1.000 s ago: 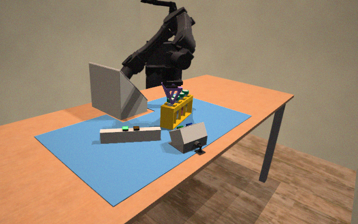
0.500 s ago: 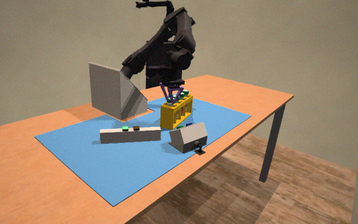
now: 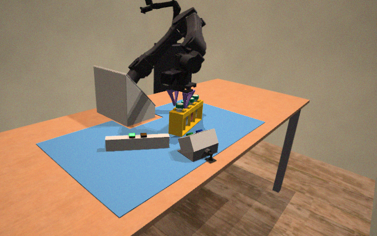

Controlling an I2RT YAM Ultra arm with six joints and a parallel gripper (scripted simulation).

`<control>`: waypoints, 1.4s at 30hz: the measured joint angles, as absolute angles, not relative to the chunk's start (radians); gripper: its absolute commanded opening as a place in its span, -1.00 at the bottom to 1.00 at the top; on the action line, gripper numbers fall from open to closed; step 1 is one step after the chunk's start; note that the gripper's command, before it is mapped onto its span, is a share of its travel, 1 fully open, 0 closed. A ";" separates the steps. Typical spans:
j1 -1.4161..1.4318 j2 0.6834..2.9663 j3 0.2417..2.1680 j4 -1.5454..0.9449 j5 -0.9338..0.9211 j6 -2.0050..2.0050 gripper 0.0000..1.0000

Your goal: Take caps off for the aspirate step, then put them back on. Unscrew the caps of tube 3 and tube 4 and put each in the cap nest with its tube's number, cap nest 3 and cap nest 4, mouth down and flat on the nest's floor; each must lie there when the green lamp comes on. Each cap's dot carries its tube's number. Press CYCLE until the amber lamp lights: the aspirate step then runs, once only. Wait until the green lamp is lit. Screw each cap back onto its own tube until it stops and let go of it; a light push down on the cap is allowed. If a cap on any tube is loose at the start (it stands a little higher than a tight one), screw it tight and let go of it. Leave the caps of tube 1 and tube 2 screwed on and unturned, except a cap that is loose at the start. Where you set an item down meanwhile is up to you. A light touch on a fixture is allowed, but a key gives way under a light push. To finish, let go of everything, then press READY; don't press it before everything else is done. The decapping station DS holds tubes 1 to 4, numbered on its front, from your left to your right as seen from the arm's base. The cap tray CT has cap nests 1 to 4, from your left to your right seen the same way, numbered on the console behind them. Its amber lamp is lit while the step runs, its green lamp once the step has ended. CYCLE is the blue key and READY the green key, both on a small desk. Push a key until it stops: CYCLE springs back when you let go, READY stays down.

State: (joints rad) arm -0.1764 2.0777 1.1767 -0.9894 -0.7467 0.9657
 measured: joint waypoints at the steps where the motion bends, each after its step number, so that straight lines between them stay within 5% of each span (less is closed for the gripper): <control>1: -0.176 2.078 1.177 -0.989 -0.747 0.931 -0.02; 38: -0.176 2.078 1.178 -0.990 -0.744 -0.299 -0.02; 39: -0.177 2.078 1.178 -0.990 -0.744 -0.308 -1.00; 42: -0.178 2.078 1.178 -0.990 -0.744 -0.326 -1.00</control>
